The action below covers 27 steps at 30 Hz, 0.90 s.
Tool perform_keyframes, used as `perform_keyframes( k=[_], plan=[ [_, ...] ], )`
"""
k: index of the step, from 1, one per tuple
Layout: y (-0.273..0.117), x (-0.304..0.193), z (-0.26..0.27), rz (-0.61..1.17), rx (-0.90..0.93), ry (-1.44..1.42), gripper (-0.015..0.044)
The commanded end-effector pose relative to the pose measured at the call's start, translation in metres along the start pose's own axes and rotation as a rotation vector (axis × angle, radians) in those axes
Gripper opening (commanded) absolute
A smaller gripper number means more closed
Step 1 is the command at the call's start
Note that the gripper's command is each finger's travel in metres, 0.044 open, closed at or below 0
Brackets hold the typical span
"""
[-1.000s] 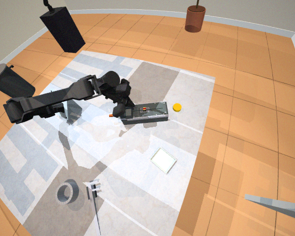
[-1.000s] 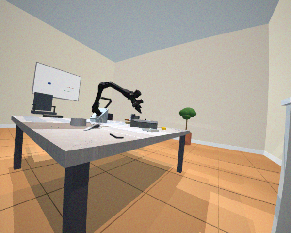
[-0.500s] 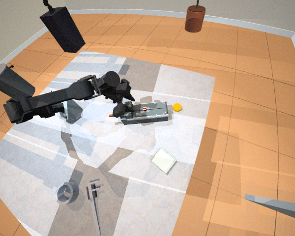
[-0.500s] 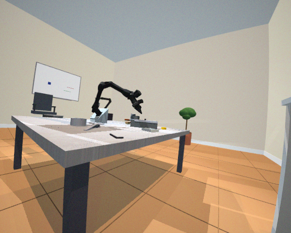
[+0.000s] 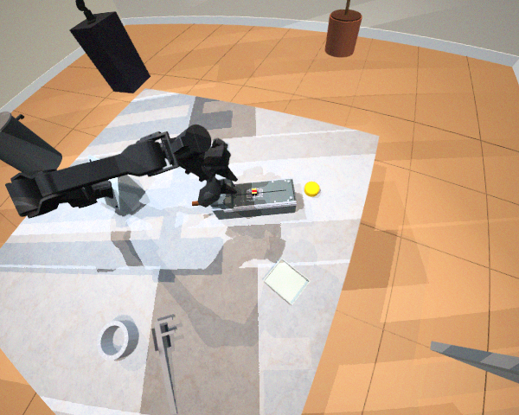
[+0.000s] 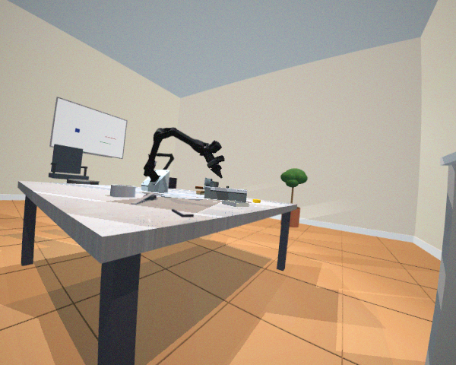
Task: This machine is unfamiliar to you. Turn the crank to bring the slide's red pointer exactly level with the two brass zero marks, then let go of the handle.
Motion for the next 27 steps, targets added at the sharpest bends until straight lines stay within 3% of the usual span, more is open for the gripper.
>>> perform_keyframes(
  k=[1,5,25,27],
  plan=[
    [0.0001,0.0,0.0,0.0,0.0,0.0,0.0099],
    [0.0001,0.0,0.0,0.0,0.0,0.0,0.0],
    [0.0,0.0,0.0001,0.0,0.001,0.0,0.0],
    [0.0,0.0,0.0001,0.0,0.001,0.0,0.0053]
  ],
)
Point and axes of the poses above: the point midway between the two fingers, 35 mm back from their tips, its own y axis out along the fingers, its own z axis across the jaws, x = y × z, the point moved 7 cm from there along -y, back along the fingers, and after that the axes turned 15 degrees about y, right-handed, at the moved point
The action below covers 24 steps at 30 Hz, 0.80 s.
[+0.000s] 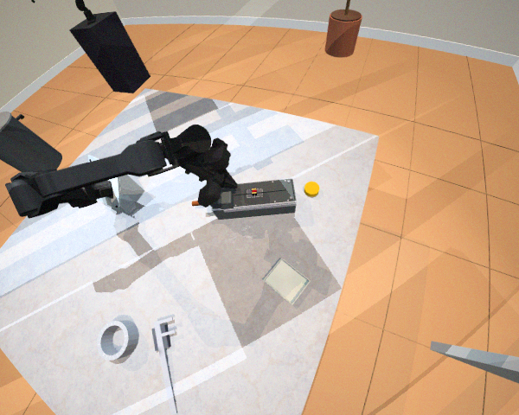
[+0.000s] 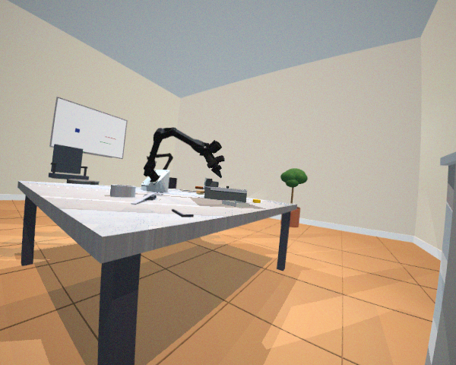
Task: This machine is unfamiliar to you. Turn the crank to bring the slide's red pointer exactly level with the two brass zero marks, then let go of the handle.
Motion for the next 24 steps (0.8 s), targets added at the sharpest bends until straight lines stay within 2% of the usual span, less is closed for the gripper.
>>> perform_keyframes(
  k=[1,15,16,24],
  plan=[
    [0.0001,0.0,-0.0001,0.0,0.0,0.0,0.0079],
    [0.0001,0.0,-0.0001,0.0,0.0,0.0,0.044],
    [0.0001,0.0,-0.0001,0.0,0.0,0.0,0.044],
    [0.0001,0.0,-0.0001,0.0,0.0,0.0,0.023]
  ],
)
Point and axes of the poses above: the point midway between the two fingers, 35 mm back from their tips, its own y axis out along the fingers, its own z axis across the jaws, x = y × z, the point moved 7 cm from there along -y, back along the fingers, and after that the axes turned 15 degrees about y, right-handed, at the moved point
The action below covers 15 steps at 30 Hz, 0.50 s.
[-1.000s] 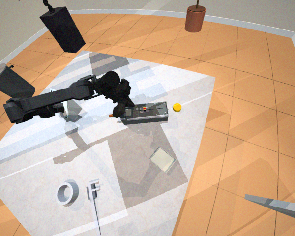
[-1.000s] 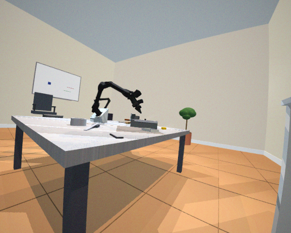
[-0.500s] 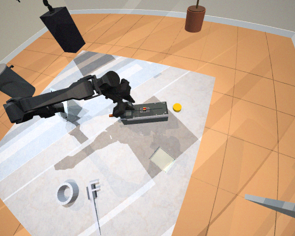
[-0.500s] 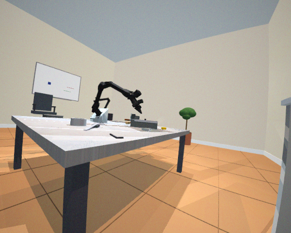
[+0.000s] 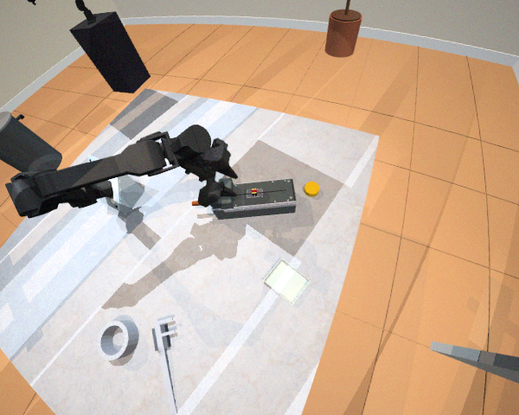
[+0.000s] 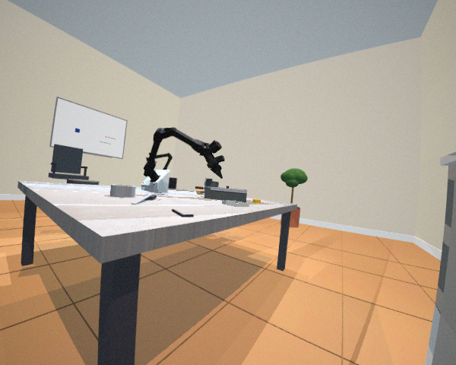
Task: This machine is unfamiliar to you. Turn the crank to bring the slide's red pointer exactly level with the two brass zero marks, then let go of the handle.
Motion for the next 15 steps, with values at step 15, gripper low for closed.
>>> perform_keyframes(
  k=[15],
  plan=[
    [0.0001,0.0,0.0,0.0,0.0,0.0,0.0]
  ],
)
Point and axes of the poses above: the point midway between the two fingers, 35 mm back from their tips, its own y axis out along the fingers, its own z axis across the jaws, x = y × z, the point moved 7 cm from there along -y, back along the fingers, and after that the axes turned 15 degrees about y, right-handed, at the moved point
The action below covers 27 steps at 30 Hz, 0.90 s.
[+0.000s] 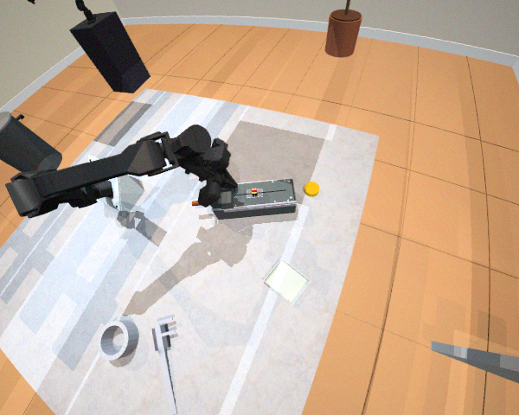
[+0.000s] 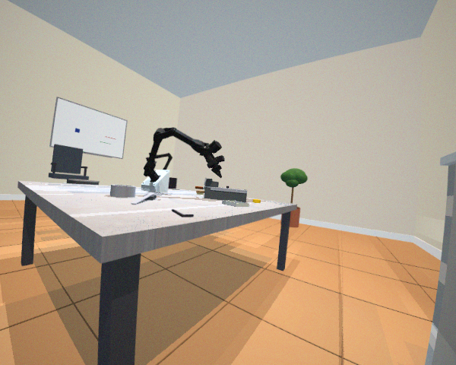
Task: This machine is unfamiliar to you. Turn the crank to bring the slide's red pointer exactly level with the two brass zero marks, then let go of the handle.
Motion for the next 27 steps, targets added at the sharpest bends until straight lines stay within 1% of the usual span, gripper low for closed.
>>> perform_keyframes(
  k=[1,14,27],
  plan=[
    [0.0001,0.0,-0.0001,0.0,0.0,0.0,0.0],
    [0.0,0.0,0.0,0.0,0.0,0.0,0.0],
    [0.0,0.0,0.0,0.0,0.0,0.0,0.0341]
  ],
)
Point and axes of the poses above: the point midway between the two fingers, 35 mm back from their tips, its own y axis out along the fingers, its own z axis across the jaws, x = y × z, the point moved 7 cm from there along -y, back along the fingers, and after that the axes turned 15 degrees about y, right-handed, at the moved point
